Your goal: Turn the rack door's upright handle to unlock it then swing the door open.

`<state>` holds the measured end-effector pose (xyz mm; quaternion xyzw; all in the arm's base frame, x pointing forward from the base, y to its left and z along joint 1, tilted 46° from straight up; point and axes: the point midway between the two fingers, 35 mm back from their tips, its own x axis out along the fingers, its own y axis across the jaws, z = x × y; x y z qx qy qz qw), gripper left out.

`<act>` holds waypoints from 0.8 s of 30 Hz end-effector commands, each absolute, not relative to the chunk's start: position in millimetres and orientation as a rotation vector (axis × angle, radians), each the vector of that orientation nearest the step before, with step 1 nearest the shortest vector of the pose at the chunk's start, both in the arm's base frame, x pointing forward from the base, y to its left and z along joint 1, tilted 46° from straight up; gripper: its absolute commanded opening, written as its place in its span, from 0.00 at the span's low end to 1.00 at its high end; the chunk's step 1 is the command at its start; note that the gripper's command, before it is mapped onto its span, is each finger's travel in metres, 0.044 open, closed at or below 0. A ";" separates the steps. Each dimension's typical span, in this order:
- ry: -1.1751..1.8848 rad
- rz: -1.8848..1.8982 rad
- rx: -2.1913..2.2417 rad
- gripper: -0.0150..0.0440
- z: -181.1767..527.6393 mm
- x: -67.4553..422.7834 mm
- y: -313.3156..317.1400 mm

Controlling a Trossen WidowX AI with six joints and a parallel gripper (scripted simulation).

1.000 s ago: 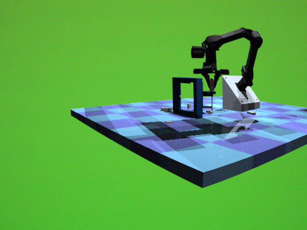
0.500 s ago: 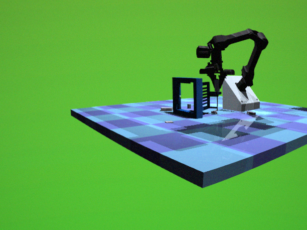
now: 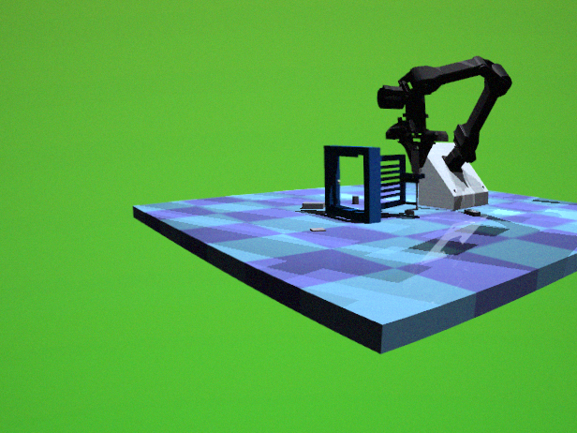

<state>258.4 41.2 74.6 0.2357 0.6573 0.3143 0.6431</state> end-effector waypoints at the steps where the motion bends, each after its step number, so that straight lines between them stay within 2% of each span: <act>1: 1.524 0.664 0.597 0.29 82.2 259.8 48.4; 24: 1.631 0.451 0.812 0.29 110.9 270.5 76.9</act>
